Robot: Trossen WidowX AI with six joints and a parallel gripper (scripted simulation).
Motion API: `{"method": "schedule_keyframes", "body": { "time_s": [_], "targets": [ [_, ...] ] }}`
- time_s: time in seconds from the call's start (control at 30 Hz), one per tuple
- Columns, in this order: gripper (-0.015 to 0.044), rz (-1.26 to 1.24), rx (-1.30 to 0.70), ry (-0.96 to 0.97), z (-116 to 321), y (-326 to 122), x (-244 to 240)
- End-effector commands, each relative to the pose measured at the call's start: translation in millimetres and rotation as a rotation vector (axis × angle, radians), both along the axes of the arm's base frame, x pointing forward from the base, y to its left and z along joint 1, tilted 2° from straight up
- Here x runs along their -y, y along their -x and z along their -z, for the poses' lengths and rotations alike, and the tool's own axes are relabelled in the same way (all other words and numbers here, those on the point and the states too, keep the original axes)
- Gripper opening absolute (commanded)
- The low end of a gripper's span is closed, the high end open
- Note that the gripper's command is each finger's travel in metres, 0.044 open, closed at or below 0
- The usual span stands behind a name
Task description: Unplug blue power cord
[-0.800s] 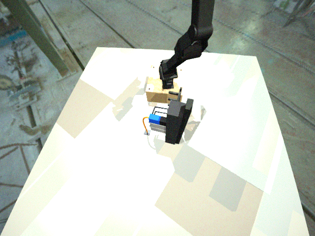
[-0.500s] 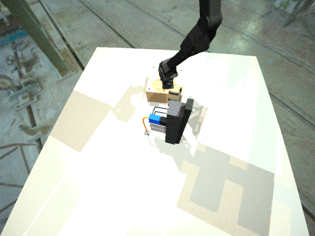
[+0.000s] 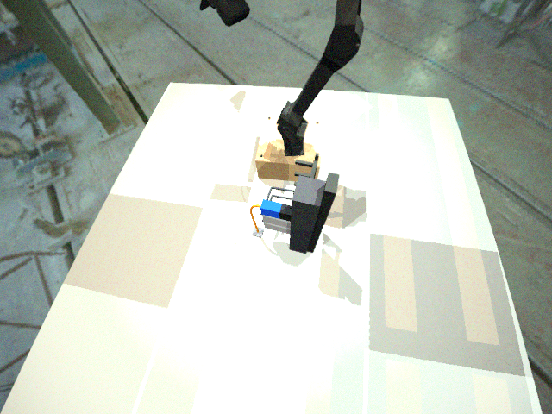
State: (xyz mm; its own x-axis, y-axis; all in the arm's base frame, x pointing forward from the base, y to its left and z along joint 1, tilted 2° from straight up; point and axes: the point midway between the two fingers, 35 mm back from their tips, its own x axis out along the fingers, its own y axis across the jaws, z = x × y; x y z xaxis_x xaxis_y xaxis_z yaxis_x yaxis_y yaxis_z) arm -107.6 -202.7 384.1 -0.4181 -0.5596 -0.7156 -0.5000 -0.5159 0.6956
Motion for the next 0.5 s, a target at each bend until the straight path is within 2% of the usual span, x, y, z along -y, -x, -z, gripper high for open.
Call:
{"method": "schedule_keyframes", "body": {
  "time_s": [0.0, 0.23, 0.47],
  "targets": [
    [0.016, -0.271, 0.007, -0.108, 29, -43, 37],
    [0.016, -0.743, -0.017, -0.291, 83, -140, 68],
    [0.016, -1.213, -0.076, -0.468, 139, -242, 50]
  ]
}}
